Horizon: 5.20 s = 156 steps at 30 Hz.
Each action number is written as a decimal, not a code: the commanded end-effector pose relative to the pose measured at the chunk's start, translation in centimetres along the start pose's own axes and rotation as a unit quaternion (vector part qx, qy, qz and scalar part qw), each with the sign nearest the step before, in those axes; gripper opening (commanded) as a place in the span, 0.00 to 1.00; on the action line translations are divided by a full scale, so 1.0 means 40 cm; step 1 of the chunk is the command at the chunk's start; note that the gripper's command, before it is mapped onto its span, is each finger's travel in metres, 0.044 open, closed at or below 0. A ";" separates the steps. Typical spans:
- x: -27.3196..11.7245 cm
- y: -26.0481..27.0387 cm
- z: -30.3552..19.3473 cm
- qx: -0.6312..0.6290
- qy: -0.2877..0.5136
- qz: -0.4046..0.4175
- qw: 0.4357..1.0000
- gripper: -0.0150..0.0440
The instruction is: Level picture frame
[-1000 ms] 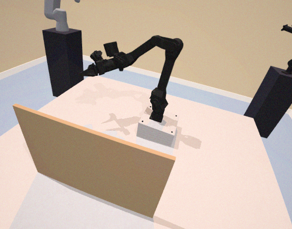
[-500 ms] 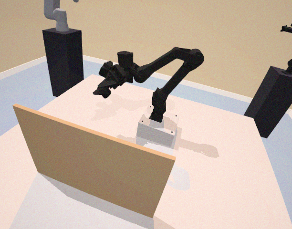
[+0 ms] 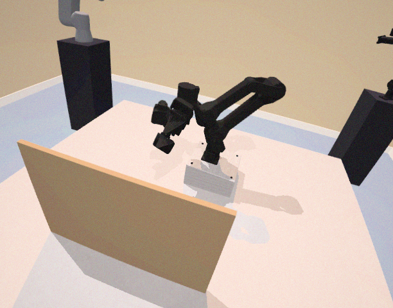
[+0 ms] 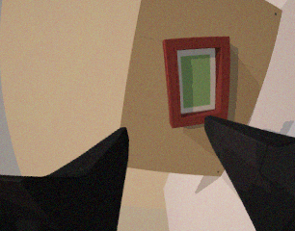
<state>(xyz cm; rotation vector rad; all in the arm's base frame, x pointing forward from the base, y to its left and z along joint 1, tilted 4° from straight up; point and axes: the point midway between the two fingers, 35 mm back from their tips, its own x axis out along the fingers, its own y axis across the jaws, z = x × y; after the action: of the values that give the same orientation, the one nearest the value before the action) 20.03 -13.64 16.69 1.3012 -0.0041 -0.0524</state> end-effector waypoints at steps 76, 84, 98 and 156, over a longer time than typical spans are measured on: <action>0.000 0.003 -0.014 0.006 0.008 0.005 1.000 0.69; 0.000 0.003 -0.014 0.006 0.008 0.005 1.000 0.69; 0.055 -0.033 0.007 0.025 0.000 -0.013 1.000 0.69; 0.399 -0.090 -0.022 0.006 0.006 0.012 1.000 0.69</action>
<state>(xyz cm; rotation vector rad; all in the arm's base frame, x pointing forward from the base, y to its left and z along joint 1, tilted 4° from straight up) 35.35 -14.24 12.53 1.3089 -0.0060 -0.0209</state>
